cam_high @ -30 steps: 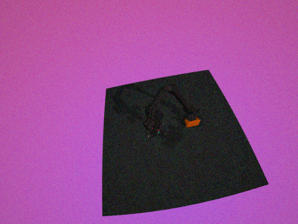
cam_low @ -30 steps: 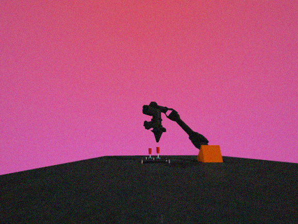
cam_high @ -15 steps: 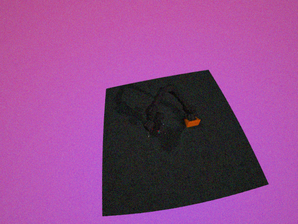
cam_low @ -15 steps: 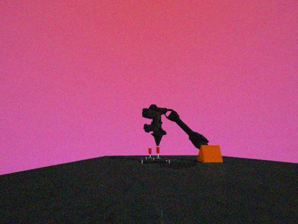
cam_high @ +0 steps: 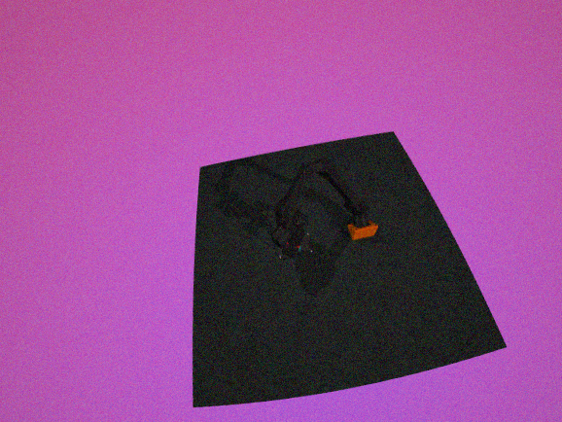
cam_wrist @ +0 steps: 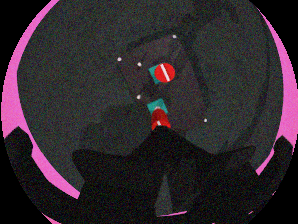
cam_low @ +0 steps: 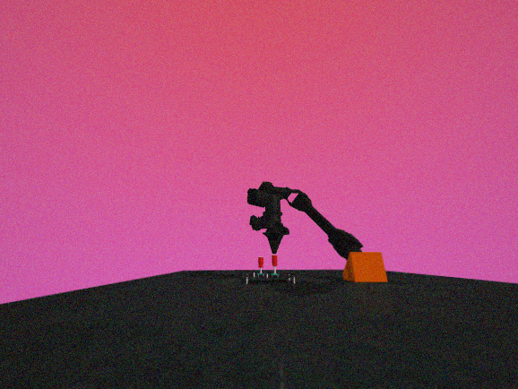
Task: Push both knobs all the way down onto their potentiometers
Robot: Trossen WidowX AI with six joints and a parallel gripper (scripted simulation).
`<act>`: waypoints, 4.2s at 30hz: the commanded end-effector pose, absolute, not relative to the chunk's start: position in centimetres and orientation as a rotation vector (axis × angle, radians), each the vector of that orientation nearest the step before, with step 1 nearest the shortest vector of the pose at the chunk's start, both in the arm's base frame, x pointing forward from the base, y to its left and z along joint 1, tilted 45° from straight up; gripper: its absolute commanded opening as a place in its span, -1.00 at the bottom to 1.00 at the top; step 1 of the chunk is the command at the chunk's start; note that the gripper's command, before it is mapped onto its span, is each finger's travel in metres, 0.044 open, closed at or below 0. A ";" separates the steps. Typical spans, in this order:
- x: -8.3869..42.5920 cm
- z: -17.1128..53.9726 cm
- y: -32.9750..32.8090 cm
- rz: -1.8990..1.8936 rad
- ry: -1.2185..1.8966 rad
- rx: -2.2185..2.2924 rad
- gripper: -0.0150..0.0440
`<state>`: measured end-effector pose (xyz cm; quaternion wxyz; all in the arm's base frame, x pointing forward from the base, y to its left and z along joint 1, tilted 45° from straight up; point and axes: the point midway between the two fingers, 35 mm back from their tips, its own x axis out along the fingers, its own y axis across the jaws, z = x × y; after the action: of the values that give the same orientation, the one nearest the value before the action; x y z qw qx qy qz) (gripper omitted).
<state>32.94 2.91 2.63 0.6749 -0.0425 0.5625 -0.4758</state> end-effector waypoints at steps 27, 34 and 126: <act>32.8 2.3 2.6 -1.070 1.266 -0.103 -0.49; 32.8 2.3 2.6 -1.070 1.266 -0.103 -0.49; 32.5 -0.4 -0.2 -1.071 1.265 -0.104 -0.49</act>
<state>32.47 1.57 0.92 0.6856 -0.0460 0.5626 -0.4597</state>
